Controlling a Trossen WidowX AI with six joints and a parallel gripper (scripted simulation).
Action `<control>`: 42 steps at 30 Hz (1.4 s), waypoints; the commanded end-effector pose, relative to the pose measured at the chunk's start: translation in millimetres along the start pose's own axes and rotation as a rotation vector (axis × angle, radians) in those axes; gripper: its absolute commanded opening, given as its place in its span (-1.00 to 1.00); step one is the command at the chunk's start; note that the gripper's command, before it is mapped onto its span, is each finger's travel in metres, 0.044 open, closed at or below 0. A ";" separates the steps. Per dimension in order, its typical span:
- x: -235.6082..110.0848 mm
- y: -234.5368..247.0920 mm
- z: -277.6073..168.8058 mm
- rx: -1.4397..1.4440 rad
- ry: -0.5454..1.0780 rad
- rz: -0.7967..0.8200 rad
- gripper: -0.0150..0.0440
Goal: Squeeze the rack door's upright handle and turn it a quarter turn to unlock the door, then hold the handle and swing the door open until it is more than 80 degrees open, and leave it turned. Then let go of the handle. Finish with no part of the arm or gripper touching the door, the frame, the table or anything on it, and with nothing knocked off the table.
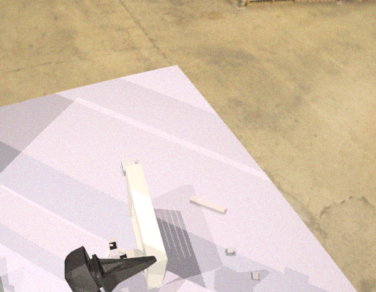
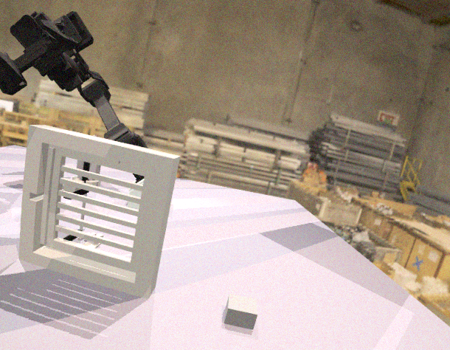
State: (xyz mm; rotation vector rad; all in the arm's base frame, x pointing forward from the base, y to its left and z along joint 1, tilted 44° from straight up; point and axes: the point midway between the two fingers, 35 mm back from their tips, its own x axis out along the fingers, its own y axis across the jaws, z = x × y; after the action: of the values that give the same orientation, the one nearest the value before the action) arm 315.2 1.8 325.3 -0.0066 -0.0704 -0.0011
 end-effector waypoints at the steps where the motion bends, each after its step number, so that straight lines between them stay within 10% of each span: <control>1: 0.6 0.1 -0.8 0.003 0.005 -0.001 0.78; 5: 11.3 2.6 -17.0 0.050 0.115 -0.021 0.50; 42: 5.8 35.7 -151.1 -0.024 1.089 -0.508 0.50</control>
State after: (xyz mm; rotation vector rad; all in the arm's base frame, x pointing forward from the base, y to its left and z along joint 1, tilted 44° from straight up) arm 334.7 35.1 179.1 0.0288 0.9735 -0.4608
